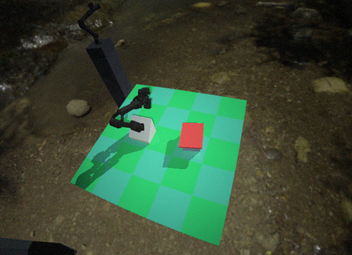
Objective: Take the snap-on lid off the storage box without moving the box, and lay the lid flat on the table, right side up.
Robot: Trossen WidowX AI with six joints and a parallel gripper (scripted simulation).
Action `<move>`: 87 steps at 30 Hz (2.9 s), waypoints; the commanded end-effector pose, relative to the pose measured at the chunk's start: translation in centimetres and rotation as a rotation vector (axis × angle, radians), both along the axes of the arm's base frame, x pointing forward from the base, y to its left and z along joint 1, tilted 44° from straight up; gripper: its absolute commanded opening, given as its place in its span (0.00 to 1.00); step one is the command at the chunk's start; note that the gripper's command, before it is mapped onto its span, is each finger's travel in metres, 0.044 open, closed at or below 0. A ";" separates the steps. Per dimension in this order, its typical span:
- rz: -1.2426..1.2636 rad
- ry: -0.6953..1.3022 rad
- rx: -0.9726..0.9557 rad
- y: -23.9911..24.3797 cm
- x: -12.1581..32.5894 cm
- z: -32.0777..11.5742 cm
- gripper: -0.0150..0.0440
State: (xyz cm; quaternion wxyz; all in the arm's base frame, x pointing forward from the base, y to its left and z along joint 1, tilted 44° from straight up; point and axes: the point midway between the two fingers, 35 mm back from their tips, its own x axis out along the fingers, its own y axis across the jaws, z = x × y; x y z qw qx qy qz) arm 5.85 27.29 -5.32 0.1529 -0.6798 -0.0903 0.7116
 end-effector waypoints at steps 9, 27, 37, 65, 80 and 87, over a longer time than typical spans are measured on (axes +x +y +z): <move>-1.298 0.052 0.155 -4.0 12.1 2.4 0.65; -2.361 0.164 0.632 -10.8 20.2 5.6 0.65; -2.837 0.262 1.083 -15.7 23.2 7.6 0.65; -3.175 0.531 2.244 -24.3 25.7 11.2 0.65; -3.178 0.530 2.243 -27.3 25.4 7.8 0.65; -3.173 0.527 2.245 -28.6 25.0 6.7 0.65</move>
